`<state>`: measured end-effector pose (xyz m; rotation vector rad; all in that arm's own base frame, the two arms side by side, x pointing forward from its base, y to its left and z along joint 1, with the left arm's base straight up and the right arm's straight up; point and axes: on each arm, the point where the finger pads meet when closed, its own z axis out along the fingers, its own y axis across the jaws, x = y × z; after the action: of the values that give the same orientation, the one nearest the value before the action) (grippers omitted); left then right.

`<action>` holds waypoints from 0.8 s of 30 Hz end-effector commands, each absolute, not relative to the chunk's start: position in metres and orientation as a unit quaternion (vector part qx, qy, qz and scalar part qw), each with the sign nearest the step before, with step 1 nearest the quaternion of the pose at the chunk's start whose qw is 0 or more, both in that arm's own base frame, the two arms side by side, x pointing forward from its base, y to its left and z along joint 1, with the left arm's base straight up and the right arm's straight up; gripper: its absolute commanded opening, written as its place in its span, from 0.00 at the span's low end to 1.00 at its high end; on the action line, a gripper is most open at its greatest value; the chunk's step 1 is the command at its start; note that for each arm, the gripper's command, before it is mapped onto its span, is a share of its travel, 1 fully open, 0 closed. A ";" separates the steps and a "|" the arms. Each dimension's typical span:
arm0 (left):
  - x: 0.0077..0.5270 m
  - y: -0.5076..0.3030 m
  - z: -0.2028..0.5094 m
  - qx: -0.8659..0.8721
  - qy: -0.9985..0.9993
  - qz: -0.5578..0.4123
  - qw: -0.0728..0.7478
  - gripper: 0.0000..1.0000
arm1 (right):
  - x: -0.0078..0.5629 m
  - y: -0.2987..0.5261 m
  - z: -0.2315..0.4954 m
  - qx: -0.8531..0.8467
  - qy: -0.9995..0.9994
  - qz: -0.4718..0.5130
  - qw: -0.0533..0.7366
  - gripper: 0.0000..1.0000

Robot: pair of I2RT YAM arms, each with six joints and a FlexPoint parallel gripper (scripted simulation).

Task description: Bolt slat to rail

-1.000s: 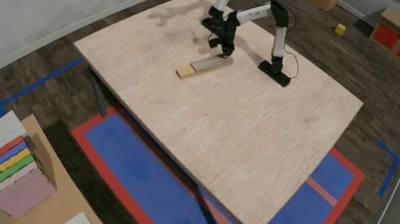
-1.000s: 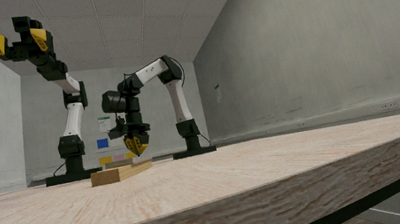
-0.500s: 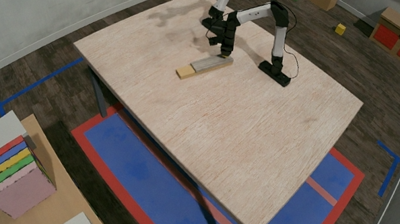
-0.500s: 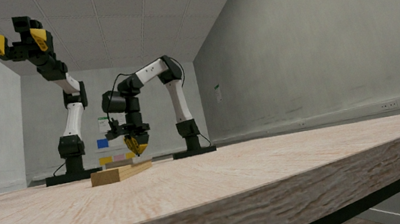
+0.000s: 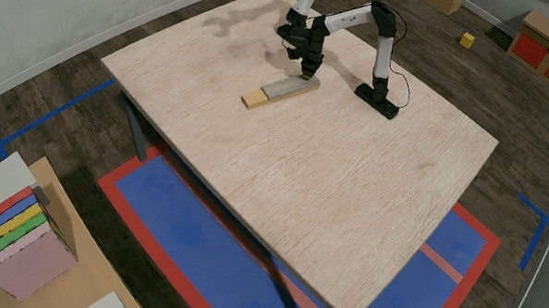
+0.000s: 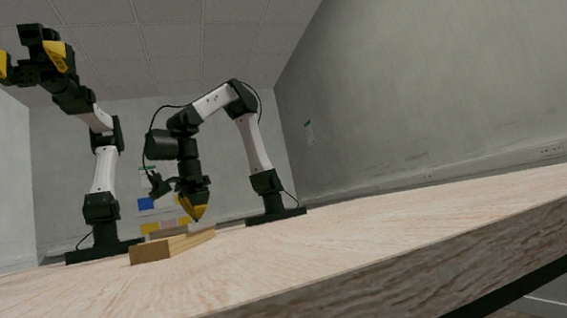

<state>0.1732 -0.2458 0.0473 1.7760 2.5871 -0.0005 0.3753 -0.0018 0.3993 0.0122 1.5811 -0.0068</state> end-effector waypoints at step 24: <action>0.173 -0.248 0.040 0.752 0.660 0.000 0.006 0.14 | 0.374 0.000 0.407 0.000 0.702 0.000 0.712 1.00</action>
<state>0.1736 -0.2455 0.0472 2.2666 2.1702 0.0009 0.3753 -0.0018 0.3993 0.0122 1.5811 -0.0068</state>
